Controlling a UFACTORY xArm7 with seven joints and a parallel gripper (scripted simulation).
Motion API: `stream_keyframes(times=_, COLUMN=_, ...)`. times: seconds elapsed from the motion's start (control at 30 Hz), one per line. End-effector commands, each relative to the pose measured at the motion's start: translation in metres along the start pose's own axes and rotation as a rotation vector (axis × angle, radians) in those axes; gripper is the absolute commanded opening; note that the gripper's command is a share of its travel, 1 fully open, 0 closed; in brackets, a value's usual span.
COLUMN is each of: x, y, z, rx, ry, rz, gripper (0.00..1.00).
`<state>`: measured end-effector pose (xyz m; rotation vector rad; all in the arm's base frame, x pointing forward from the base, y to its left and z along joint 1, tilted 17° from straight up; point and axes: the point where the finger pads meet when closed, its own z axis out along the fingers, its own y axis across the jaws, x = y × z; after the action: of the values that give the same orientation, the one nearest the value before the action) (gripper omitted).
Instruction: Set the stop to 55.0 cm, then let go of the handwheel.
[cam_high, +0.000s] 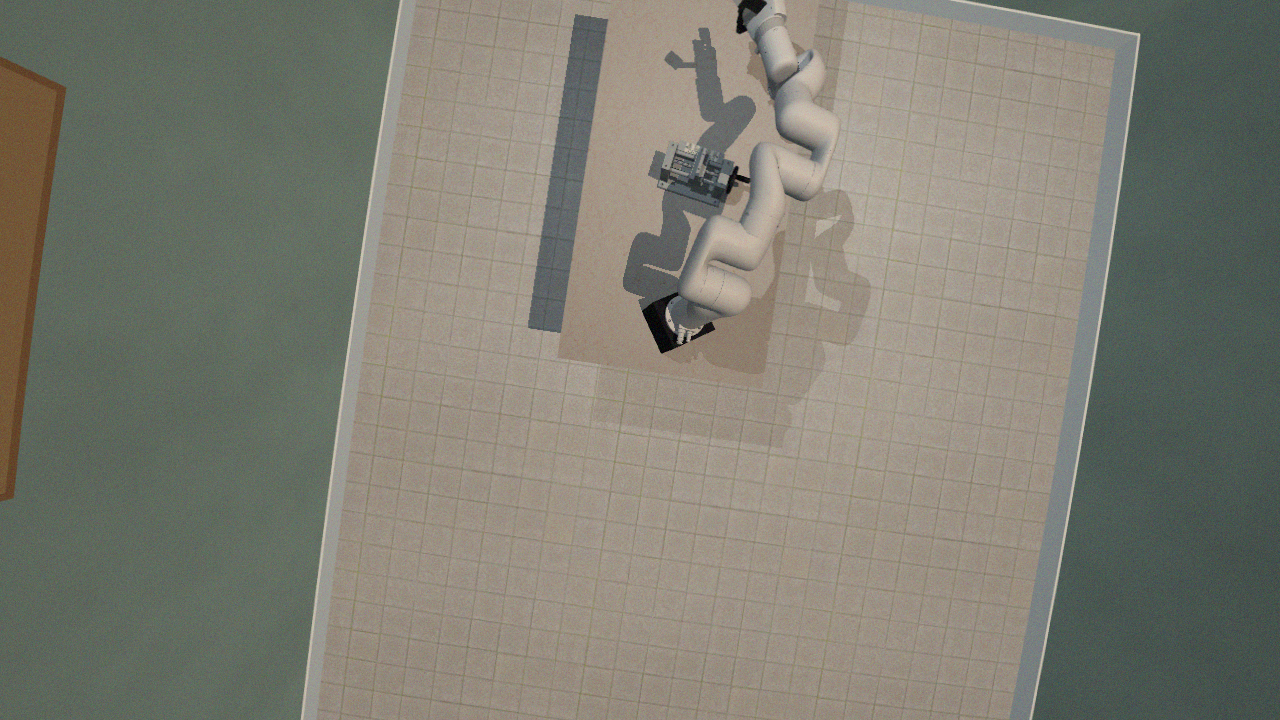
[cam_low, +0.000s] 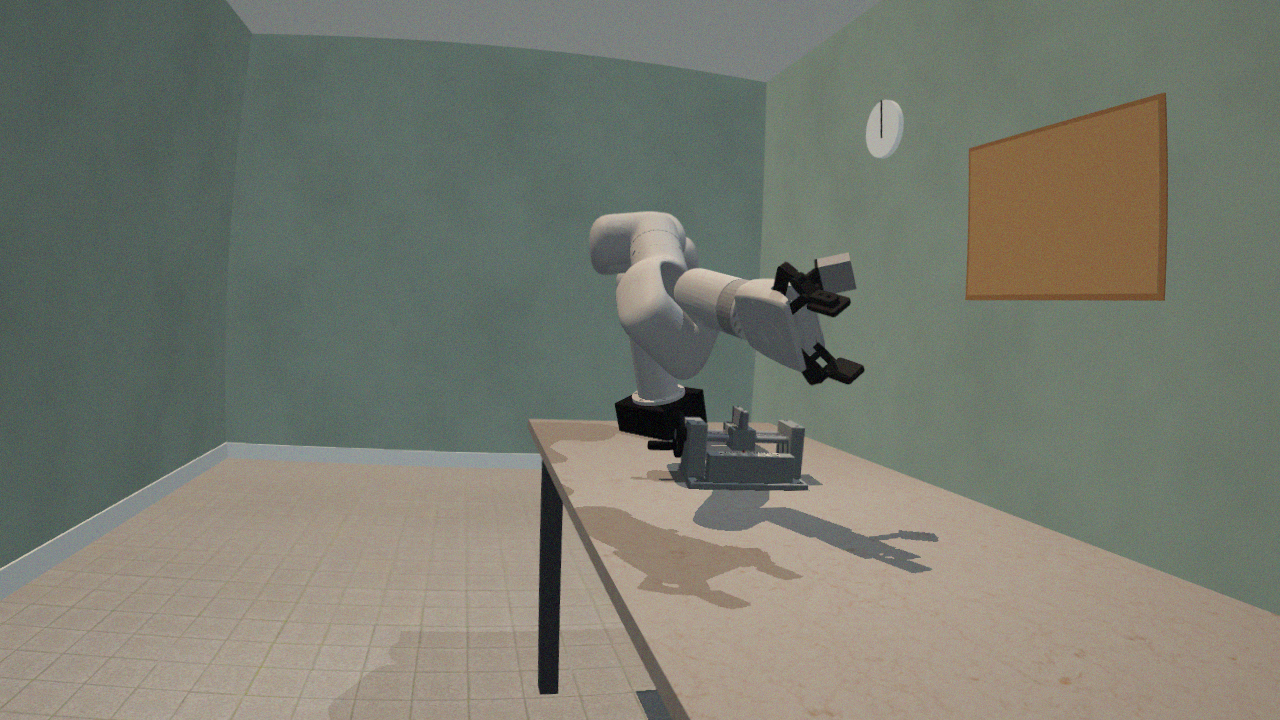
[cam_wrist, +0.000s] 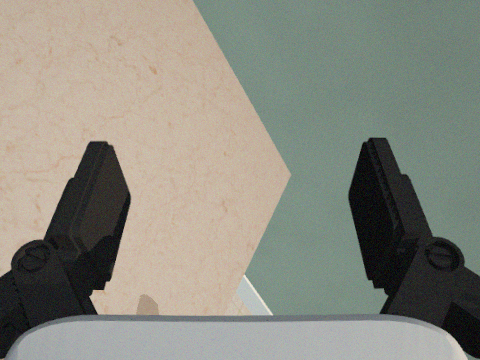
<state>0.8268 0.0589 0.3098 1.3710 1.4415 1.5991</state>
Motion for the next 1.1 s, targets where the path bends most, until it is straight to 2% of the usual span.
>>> stream_keyframes(times=0.0, x=0.002, y=0.003, z=0.0, rx=-0.005, ry=0.003, rz=-0.002, gripper=1.0)
stream_keyframes(times=0.33, x=0.005, y=0.008, z=-0.001, rx=-0.005, ry=0.003, rz=-0.002, gripper=1.0)
stream_keyframes(times=0.6, x=0.02, y=0.029, z=-0.006, rx=-0.005, ry=0.003, rz=-0.002, gripper=1.0)
stream_keyframes(times=1.07, x=0.034, y=0.05, z=-0.011, rx=-0.005, ry=0.003, rz=-0.002, gripper=1.0)
